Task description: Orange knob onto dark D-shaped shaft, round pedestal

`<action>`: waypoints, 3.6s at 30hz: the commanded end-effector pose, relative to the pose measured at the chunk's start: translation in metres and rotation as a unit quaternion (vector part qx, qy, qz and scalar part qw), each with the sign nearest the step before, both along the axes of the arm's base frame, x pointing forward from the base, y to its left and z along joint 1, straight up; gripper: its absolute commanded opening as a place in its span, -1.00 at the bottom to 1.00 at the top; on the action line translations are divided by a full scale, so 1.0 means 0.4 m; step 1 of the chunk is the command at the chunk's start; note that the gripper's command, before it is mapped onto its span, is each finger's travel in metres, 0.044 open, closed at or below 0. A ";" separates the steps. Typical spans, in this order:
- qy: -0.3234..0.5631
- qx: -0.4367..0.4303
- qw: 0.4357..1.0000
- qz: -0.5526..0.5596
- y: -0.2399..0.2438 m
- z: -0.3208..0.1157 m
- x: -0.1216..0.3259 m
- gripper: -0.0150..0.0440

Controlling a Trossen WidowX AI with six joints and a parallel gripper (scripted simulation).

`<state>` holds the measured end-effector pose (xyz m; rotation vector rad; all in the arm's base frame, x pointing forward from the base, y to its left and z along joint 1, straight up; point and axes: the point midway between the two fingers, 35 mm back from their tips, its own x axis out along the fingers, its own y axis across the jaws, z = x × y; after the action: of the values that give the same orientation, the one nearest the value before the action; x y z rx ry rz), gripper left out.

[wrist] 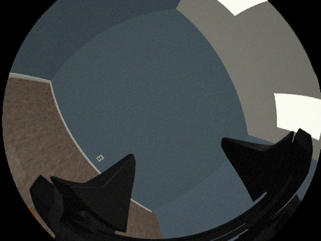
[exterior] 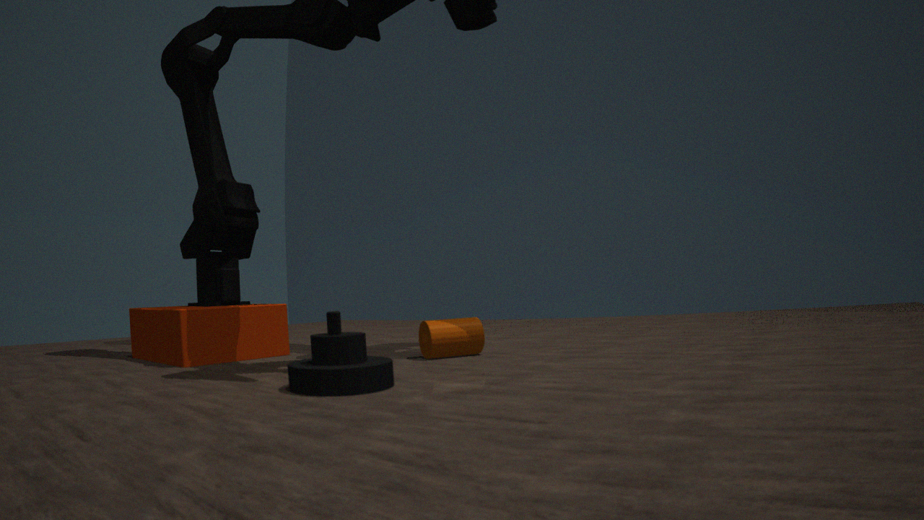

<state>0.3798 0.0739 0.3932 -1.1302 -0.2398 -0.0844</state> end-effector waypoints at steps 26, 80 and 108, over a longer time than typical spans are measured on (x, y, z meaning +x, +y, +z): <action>0.775 0.017 0.630 -0.040 0.155 -0.830 -0.220 1.00; 0.775 0.017 0.630 -0.040 0.167 -1.005 -0.214 0.64; 0.774 0.019 0.632 -0.037 0.166 -1.004 -0.215 0.12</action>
<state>0.2942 0.1406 -0.0082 -0.8255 1.3737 0.8145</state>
